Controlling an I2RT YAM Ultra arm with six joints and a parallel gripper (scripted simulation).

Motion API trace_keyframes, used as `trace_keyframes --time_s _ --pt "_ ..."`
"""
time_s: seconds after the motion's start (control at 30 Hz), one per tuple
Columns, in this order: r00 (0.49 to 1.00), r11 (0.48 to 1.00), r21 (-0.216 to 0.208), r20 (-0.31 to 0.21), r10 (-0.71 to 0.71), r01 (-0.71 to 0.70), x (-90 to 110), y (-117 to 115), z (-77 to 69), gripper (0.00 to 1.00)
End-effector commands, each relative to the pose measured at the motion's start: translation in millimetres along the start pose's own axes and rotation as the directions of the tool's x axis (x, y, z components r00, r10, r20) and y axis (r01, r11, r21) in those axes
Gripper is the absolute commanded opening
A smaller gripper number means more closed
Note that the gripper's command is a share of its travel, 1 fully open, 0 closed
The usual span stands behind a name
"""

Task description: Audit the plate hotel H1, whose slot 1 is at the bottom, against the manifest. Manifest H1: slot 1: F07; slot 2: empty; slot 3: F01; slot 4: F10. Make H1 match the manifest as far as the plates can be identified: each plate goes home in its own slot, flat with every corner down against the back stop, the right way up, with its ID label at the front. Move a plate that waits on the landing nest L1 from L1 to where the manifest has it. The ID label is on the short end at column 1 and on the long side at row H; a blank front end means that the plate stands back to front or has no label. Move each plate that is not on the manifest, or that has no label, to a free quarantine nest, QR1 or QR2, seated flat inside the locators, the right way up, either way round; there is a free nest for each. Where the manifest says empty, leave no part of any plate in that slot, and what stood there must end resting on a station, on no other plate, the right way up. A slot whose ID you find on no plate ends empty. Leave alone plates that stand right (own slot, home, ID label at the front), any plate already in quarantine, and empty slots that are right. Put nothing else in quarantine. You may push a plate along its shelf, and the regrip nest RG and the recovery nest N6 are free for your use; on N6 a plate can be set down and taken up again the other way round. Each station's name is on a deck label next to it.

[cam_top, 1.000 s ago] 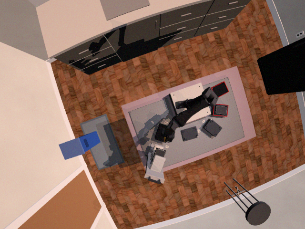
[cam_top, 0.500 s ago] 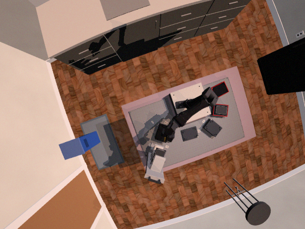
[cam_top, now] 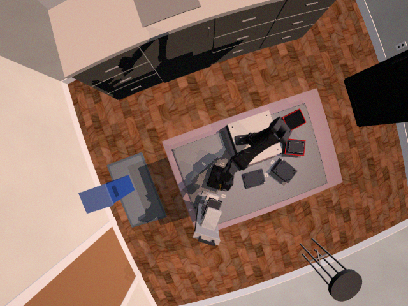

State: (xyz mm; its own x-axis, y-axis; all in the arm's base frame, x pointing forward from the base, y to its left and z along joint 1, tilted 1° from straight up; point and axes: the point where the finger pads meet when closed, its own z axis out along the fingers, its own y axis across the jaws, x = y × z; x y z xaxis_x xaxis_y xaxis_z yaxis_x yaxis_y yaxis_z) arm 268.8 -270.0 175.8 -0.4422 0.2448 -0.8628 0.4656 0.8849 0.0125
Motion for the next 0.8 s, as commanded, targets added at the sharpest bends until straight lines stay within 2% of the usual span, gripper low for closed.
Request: trace_keyframes --time_s 0.0,0.77 --pt "1.0 1.0 0.004 0.014 -0.004 0.004 -6 -1 -1.3 0.0" --pt "1.0 1.0 0.004 0.014 -0.004 0.004 -13 -1 10.7 0.0"
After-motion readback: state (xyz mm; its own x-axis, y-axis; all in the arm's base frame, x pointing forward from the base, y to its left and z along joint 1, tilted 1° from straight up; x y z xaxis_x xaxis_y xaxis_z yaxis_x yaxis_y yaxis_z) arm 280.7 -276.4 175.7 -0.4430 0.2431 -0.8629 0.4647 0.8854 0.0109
